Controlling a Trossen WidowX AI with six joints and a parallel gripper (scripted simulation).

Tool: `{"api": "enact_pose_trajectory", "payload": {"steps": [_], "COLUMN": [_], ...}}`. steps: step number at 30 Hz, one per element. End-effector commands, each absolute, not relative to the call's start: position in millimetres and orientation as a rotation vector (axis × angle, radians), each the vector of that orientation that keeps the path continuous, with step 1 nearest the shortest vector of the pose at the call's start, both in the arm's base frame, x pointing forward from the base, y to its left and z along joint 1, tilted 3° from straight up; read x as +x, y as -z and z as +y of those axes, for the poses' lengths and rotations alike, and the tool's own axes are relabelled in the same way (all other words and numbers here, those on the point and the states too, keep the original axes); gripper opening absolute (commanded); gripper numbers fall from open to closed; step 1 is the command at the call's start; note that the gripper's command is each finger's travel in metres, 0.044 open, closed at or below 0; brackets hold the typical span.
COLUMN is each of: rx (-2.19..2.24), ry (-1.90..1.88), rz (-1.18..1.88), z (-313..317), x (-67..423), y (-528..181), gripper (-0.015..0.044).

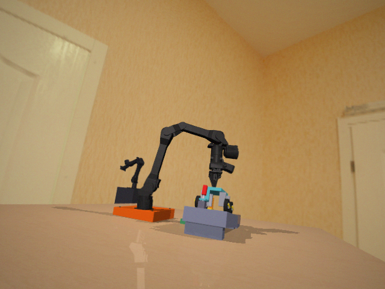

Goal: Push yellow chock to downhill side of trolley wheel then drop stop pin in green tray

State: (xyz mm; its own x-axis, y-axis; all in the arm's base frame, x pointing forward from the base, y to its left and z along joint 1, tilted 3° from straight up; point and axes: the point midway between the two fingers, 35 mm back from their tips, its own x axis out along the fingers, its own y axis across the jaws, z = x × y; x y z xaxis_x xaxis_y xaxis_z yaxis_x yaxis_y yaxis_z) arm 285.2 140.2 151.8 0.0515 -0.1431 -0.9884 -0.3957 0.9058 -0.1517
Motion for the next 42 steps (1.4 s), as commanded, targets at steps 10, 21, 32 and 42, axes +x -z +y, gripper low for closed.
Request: {"api": "enact_pose_trajectory", "payload": {"steps": [10, 21, 32, 42], "rx": [-0.843, -1.195, -1.523, -1.565], "ry": [-0.499, -0.781, -1.093, -1.138], "rz": [1.479, 1.438, 1.379, 1.368], "z": [84.3, 31.0, -23.7, -31.2], "x": [310.6, 322.3, 324.7, 324.3], "y": [-164.8, -174.3, -184.1, -185.3], "gripper": [0.0190, 0.0190, 0.0190, 0.0190]}}
